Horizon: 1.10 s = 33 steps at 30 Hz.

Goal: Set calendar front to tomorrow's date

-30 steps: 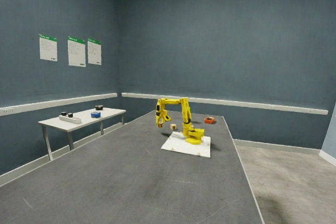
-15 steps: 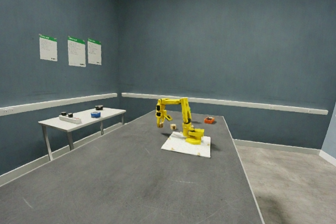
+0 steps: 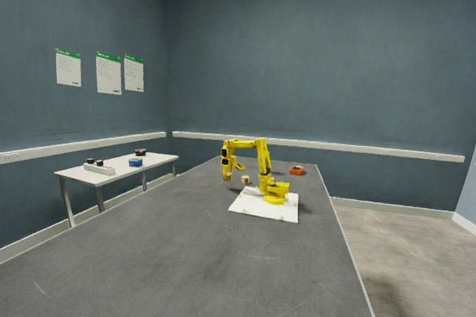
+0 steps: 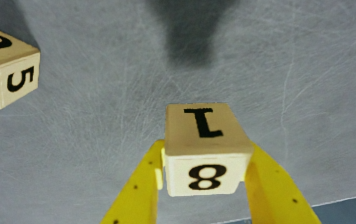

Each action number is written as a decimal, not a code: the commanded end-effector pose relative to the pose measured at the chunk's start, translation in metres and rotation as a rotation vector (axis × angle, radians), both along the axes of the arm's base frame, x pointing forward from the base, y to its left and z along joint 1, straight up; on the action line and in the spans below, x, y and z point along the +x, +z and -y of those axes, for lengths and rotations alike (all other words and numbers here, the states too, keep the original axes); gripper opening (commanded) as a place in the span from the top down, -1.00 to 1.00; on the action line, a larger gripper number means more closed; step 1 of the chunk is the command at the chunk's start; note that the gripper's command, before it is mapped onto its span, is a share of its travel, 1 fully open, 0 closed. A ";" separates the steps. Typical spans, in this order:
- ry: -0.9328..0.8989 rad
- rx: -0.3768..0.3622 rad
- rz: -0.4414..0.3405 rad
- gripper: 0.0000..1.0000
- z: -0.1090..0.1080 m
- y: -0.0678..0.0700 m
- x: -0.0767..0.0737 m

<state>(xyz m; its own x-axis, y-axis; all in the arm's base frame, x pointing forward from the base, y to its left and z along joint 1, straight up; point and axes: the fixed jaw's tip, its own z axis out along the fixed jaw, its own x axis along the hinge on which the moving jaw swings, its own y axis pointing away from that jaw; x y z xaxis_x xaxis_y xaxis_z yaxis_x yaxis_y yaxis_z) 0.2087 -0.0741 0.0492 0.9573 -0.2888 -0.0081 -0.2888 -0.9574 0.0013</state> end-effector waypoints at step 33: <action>0.016 0.004 -0.006 1.00 0.003 -0.005 -0.004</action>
